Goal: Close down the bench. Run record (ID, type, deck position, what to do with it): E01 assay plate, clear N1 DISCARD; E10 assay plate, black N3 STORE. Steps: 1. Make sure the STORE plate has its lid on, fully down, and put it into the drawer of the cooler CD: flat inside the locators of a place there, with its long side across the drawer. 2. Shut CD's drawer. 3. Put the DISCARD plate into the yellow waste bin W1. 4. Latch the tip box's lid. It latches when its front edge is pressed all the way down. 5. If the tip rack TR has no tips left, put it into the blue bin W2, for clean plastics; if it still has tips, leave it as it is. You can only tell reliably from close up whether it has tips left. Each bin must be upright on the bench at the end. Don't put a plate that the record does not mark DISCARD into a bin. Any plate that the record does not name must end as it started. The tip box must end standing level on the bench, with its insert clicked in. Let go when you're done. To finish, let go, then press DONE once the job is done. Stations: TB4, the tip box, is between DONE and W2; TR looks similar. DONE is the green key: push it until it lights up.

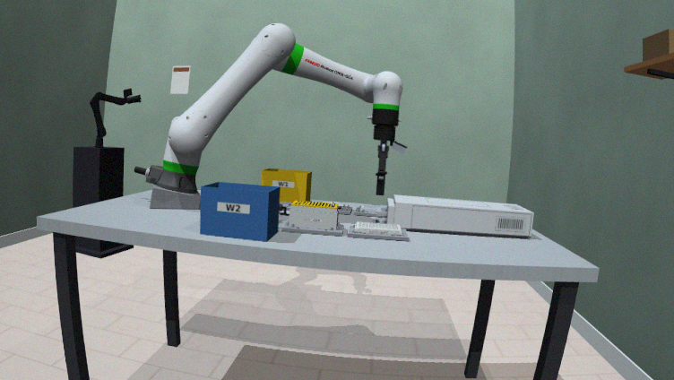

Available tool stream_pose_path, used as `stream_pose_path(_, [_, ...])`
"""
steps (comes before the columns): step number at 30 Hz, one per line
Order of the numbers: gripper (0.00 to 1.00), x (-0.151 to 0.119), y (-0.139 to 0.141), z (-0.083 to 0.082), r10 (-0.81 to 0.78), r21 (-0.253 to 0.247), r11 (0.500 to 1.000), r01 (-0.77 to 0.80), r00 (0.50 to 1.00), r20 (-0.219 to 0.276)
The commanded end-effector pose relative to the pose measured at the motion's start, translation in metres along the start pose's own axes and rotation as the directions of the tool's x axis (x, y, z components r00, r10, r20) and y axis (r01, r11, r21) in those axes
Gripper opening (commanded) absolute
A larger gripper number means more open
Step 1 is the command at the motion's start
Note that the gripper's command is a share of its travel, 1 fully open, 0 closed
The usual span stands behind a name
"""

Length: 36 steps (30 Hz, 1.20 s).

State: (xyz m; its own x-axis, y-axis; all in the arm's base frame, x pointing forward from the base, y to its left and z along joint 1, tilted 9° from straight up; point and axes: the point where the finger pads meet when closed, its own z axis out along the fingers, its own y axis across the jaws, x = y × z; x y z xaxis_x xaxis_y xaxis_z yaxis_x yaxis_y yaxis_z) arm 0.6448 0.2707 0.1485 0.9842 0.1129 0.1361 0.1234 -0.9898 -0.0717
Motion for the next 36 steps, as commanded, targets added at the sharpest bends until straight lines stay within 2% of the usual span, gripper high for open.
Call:
stream_pose_path(1, [0.70,0.001,0.000,0.003,0.000,0.000,1.000,0.000,1.000,-0.002])
stream_pose_path(32, [0.70,0.001,0.000,0.039,0.000,0.000,1.000,0.000,1.000,-0.002])
stream_pose_path(36, [0.70,0.001,0.000,0.039,0.000,0.000,1.000,0.000,1.000,-0.002])
